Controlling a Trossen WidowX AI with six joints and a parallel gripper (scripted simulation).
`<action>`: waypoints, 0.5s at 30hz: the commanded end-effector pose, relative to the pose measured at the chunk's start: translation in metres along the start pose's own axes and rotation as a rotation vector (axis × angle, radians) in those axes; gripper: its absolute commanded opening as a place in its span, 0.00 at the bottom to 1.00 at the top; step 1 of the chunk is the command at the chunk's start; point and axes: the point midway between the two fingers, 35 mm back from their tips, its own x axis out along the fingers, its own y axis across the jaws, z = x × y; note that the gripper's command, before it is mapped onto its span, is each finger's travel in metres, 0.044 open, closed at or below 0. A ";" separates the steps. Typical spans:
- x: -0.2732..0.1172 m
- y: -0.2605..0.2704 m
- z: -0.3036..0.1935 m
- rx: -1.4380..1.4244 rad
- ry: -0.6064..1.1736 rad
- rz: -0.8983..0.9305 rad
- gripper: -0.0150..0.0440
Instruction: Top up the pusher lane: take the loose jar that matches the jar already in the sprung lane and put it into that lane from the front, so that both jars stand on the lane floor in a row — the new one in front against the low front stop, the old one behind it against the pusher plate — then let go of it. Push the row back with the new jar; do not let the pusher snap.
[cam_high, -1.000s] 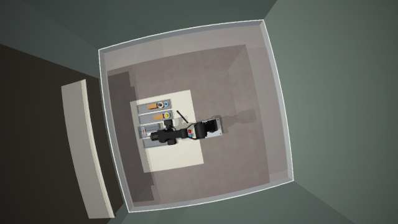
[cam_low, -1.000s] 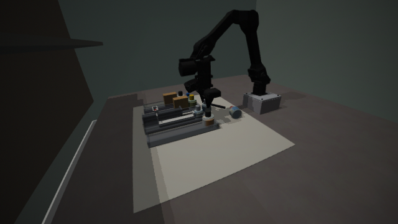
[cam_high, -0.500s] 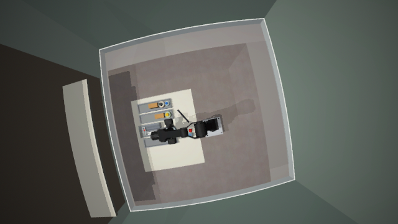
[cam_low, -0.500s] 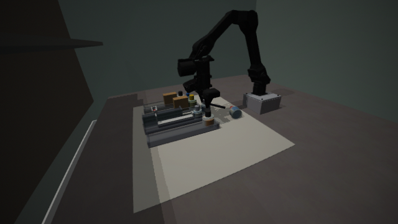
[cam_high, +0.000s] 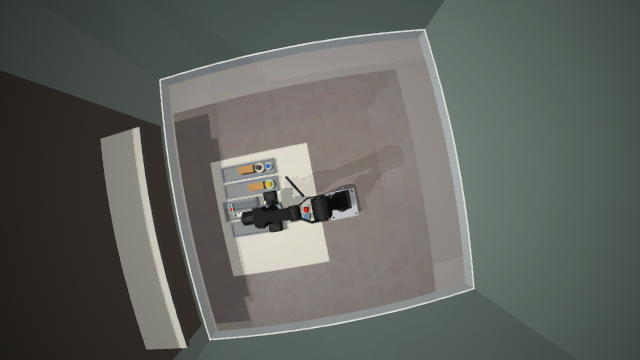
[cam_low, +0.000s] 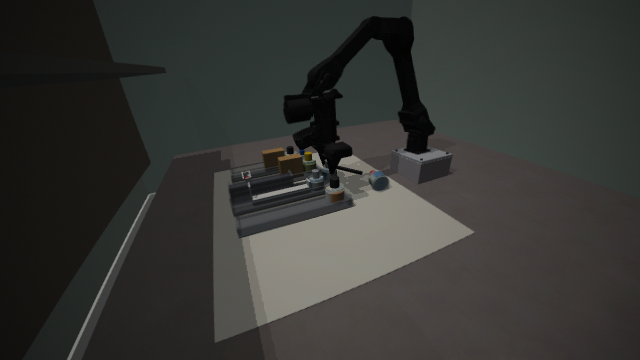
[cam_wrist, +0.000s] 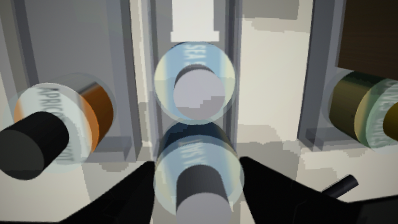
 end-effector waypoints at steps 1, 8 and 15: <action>-0.003 -0.001 0.011 -0.001 -0.028 -0.003 0.25; -0.004 -0.001 0.013 -0.001 -0.028 -0.003 0.25; -0.004 -0.001 0.015 -0.001 -0.029 -0.002 0.25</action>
